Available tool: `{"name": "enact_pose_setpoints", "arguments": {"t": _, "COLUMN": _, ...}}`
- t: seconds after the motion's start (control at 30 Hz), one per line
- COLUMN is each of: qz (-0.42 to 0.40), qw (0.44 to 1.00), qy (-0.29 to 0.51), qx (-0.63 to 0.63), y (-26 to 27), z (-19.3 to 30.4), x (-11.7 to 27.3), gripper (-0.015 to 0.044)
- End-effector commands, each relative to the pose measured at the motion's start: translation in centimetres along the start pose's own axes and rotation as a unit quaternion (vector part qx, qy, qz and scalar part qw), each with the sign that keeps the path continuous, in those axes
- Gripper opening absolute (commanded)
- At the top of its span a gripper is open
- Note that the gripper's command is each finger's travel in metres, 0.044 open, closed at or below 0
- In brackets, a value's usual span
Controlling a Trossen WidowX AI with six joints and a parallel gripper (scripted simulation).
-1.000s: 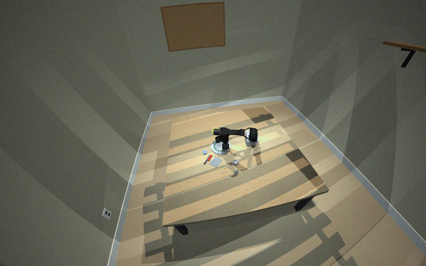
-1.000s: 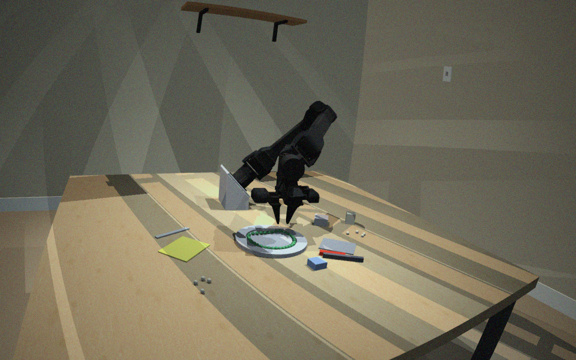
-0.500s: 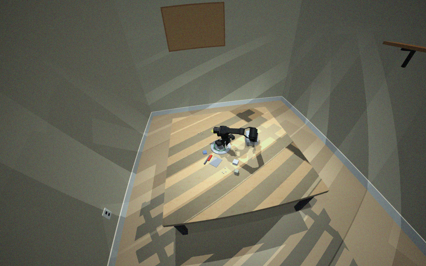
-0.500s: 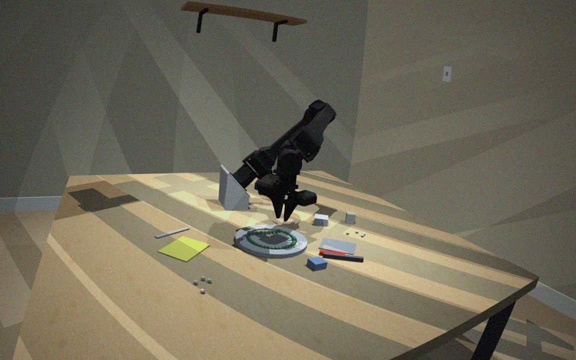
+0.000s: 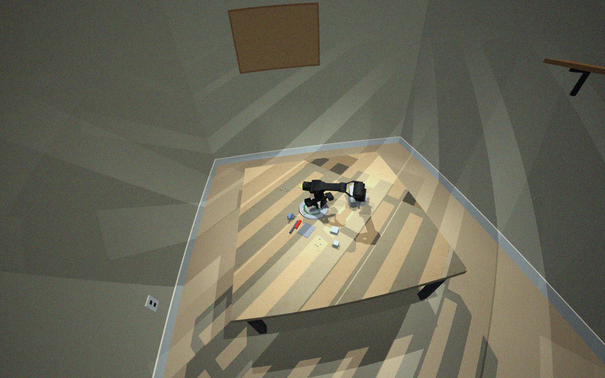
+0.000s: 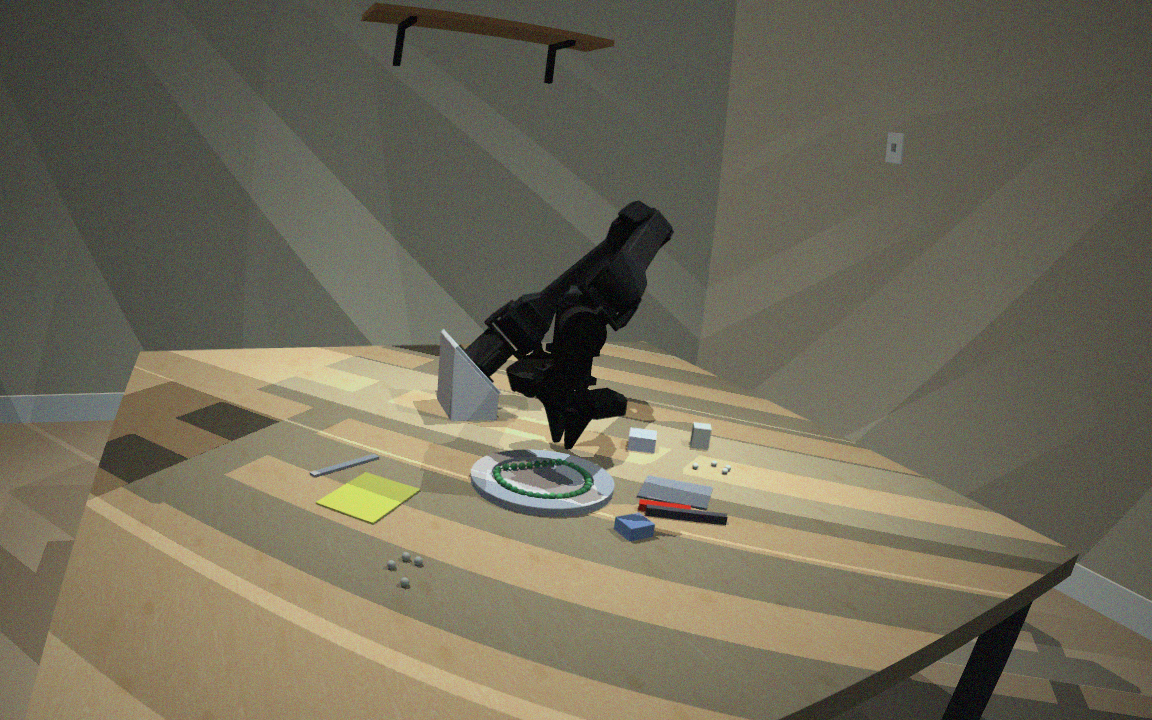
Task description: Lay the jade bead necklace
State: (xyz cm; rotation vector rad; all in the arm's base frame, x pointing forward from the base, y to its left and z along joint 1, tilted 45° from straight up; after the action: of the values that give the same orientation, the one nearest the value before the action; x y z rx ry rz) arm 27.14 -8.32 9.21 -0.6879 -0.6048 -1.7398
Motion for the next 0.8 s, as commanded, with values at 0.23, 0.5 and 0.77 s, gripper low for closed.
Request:
{"name": "enact_pose_setpoints", "arguments": {"t": 0.23, "qz": 0.0, "qw": 1.0, "qy": 0.001, "qx": -0.001, "y": 0.0, "z": -0.1, "x": -0.7, "gripper": 0.012}}
{"name": "enact_pose_setpoints", "arguments": {"t": 0.5, "qz": 0.003, "qw": 1.0, "qy": 0.002, "qx": -0.004, "y": -0.1, "z": -0.1, "x": -2.0, "gripper": 0.012}}
{"name": "enact_pose_setpoints", "arguments": {"t": 0.77, "qz": 0.005, "qw": 1.0, "qy": 0.004, "qx": -0.006, "y": -0.2, "z": -0.1, "x": -3.0, "gripper": 0.012}}
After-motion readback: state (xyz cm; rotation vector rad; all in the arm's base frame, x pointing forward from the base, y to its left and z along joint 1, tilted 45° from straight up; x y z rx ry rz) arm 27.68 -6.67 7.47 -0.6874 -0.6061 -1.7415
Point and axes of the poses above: the point midway between the two fingers, 35 mm back from their tips, its own x axis back along the fingers, its own y axis across the jaws, z = x × y, the point moved 7 cm from there along x, back along the fingers, and after that the axes turned 14 degrees about -x, right-handed, at the moved point
